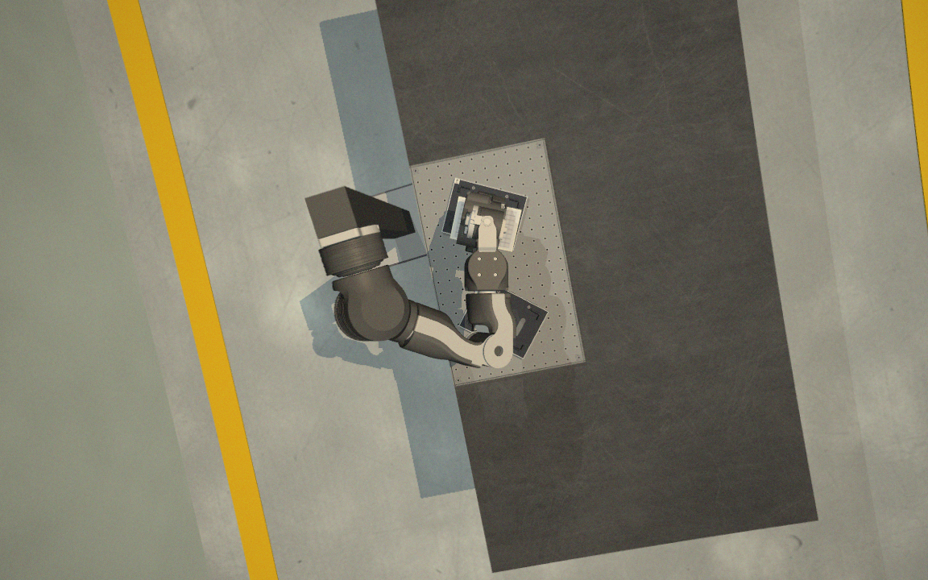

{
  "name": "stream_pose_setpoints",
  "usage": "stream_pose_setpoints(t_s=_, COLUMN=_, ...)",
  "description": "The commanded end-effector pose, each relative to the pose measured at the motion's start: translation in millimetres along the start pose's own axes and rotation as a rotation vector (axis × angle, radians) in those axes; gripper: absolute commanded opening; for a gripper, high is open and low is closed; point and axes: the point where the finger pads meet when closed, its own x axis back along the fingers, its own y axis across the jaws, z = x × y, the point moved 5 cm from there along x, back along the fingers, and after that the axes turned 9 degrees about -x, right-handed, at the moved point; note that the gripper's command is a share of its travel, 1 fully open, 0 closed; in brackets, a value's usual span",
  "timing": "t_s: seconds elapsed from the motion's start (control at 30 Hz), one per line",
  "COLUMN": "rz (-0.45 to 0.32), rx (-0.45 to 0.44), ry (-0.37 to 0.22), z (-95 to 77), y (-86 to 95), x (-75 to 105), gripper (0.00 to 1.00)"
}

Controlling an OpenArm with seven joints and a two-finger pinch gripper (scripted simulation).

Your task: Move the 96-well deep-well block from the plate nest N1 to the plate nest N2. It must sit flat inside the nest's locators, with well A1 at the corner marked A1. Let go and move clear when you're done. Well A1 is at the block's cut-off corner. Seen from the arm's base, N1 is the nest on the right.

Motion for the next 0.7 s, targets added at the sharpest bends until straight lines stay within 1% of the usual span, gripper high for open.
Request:
stream_pose_setpoints(t_s=0.0, rz=0.021, rx=-0.039, ry=-0.025, z=-6.6, y=-3.3, x=0.8, gripper=0.0)
stream_pose_setpoints(t_s=0.37, rz=0.021, rx=-0.039, ry=-0.025, z=-6.6, y=-3.3, x=0.8, gripper=0.0)
stream_pose_setpoints(t_s=0.53, rz=0.021, rx=-0.039, ry=-0.025, z=15.2, y=31.0, x=-0.4, gripper=0.0)
stream_pose_setpoints(t_s=0.67, rz=0.021, rx=-0.039, ry=-0.025, z=15.2, y=31.0, x=-0.4, gripper=0.0)
